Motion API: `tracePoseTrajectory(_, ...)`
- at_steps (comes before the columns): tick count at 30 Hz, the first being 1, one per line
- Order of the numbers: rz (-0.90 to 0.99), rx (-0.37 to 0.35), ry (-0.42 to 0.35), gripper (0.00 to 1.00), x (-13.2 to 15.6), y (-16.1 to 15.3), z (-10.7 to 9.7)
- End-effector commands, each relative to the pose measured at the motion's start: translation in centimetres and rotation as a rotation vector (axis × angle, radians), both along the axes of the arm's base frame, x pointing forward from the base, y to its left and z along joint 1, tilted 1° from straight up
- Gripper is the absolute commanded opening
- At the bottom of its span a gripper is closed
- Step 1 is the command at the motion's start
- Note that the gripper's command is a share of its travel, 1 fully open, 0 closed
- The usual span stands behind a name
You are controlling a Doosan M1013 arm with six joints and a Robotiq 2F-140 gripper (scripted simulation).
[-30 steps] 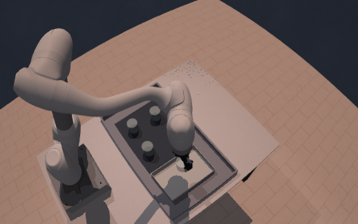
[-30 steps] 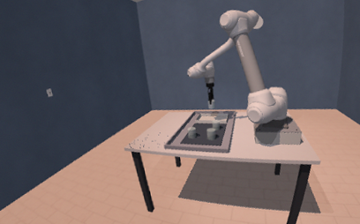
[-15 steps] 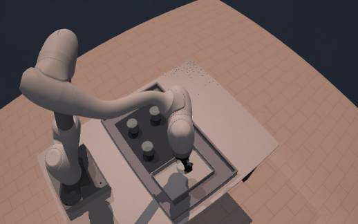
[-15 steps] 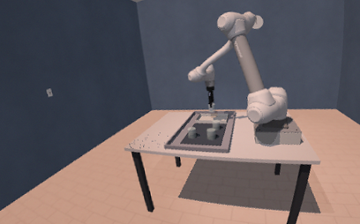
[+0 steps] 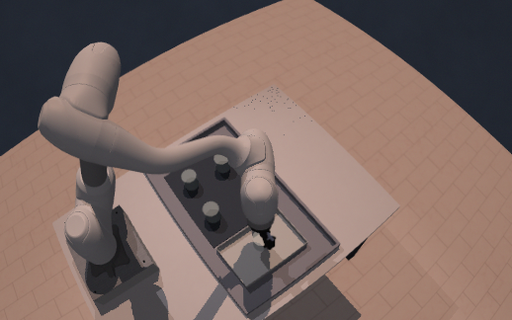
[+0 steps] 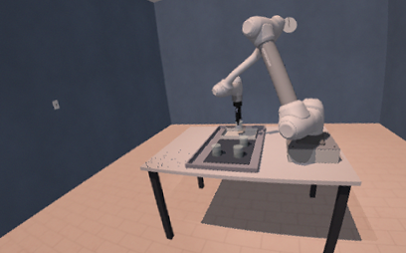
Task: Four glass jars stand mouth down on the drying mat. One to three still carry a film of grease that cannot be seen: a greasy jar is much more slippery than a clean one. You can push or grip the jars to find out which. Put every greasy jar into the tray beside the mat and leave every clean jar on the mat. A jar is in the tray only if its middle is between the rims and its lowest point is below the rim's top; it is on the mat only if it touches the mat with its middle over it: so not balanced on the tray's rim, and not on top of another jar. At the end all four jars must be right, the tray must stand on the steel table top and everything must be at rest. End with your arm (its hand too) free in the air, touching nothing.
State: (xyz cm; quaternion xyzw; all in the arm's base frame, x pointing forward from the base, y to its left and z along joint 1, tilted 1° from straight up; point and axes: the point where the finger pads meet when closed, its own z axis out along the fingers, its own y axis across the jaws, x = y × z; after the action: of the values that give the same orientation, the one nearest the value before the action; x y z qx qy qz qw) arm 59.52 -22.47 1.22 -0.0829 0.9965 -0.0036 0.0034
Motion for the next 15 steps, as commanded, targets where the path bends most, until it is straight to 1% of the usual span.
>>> tracePoseTrajectory(1,0.0,0.0,0.0,0.0,0.0,0.0,-0.7)
tracePoseTrajectory(7,0.0,0.0,0.0,0.0,0.0,0.0,-2.2)
tracePoseTrajectory(15,0.0,0.0,0.0,0.0,0.0,0.0,-2.5)
